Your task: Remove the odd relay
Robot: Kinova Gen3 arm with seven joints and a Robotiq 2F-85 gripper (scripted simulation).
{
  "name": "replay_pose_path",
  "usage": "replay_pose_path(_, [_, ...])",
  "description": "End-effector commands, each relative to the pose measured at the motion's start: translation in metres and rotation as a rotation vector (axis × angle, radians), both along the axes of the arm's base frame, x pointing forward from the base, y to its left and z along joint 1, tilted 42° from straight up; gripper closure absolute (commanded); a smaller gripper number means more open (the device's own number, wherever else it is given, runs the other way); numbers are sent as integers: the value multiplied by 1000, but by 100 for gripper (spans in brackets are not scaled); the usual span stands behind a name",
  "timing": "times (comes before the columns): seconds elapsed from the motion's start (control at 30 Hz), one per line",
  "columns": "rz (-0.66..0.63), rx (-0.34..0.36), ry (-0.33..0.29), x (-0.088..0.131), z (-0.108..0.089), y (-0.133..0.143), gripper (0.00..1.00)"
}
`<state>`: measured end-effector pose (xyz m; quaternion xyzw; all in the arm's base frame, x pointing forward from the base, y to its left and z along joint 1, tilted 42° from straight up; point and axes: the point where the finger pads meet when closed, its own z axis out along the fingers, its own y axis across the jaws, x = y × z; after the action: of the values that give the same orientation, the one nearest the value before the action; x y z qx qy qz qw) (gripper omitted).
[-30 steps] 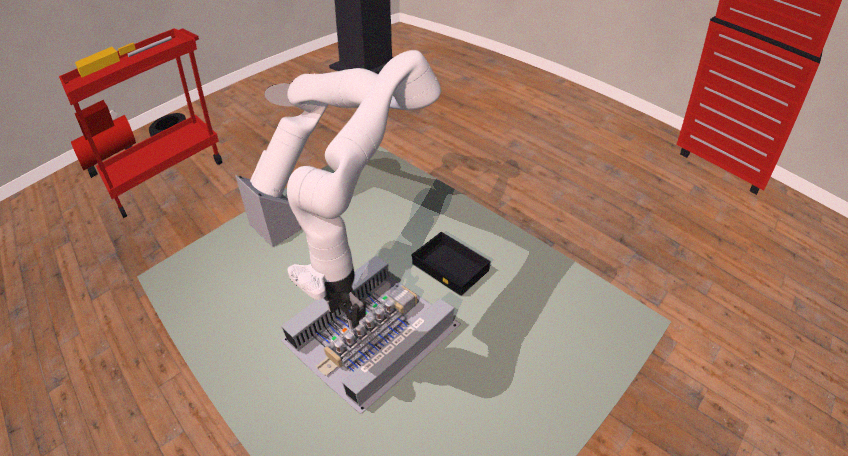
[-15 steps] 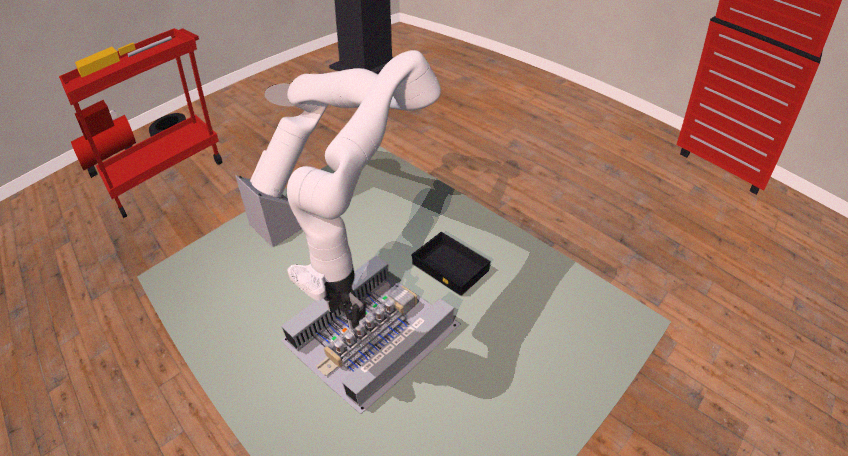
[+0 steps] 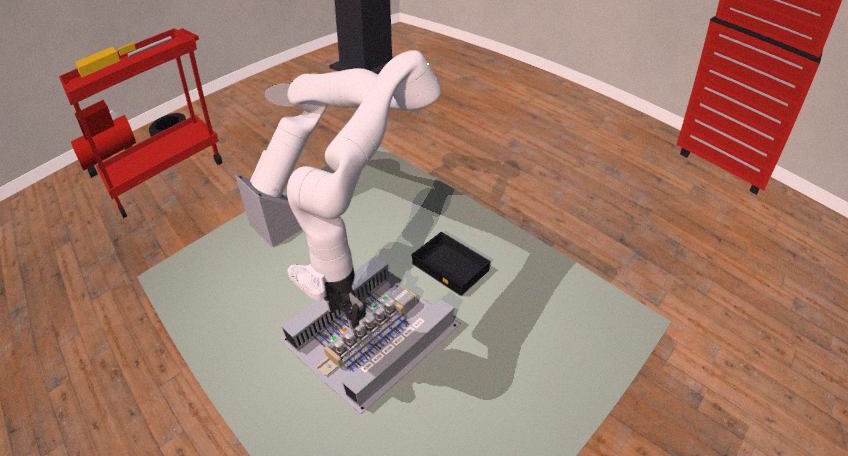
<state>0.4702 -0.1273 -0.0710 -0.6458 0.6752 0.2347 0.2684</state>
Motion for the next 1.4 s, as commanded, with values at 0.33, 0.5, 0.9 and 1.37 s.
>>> replay_pose_path(0.33, [-1,-1,-1,0,0,0,39])
replay_pose_path(0.5, [-1,-1,-1,1,-6,5,39])
replay_pose_path(0.9, [-1,-1,-1,3,-27,23,39])
replay_pose_path(1.37, [-1,-1,-1,3,-32,28,39])
